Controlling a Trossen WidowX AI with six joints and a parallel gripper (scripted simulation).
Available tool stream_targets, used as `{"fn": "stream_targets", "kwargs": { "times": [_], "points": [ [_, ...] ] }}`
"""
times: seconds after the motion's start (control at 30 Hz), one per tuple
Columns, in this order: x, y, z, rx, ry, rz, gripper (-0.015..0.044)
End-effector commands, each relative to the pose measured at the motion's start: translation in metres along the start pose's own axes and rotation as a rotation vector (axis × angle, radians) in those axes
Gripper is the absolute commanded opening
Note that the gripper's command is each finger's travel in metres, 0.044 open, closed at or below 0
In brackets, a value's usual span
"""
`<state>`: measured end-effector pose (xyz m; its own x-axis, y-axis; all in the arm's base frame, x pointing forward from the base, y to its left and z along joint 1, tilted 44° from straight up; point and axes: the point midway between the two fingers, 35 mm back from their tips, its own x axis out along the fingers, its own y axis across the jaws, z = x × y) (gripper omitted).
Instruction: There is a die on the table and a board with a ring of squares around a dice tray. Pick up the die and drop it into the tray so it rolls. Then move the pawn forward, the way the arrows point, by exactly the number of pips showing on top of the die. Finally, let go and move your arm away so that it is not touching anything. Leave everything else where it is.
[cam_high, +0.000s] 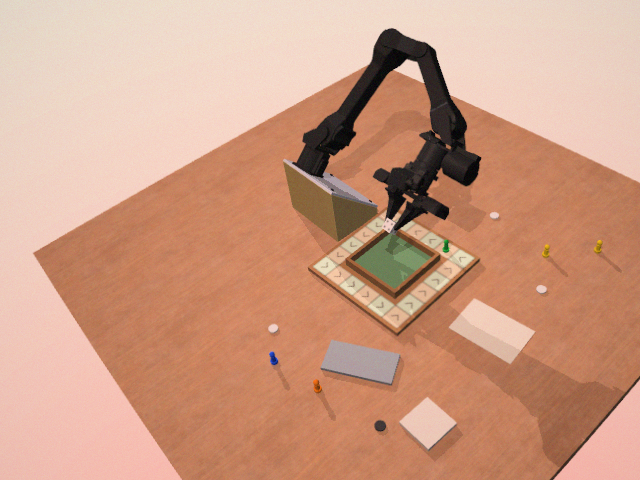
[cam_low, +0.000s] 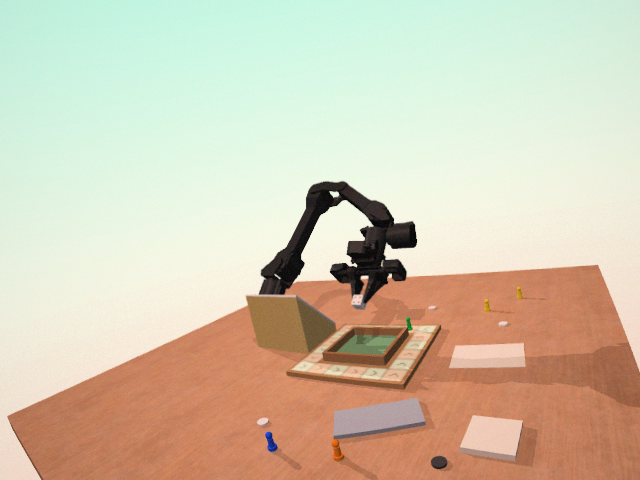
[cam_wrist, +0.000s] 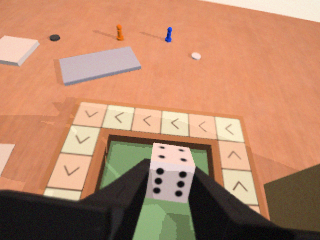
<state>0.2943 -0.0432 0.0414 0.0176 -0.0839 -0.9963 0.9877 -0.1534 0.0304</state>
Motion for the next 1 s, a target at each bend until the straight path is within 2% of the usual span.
{"fn": "stream_targets", "kwargs": {
  "times": [0.0,0.17,0.3,0.47,0.57,0.67,0.77,0.83,0.97],
  "points": [
    [0.000,0.000,0.000,0.000,0.000,-0.001,0.0079],
    [0.000,0.000,0.000,0.000,0.000,-0.001,0.0210],
    [-0.024,-0.002,0.028,-0.002,-0.007,0.000,0.0315],
    [-0.027,-0.003,0.030,-0.003,-0.007,0.000,0.0440],
    [-0.010,-0.005,0.024,-0.026,0.146,-0.051,0.0440],
    [0.014,-0.007,0.012,-0.042,0.469,-0.085,0.0440],
    [0.025,-0.002,0.008,-0.015,0.773,-0.027,0.0440],
    [0.027,0.000,0.008,-0.003,0.842,-0.001,0.0440],
    [0.027,0.000,0.008,-0.003,0.842,-0.001,0.0440]
  ]
}}
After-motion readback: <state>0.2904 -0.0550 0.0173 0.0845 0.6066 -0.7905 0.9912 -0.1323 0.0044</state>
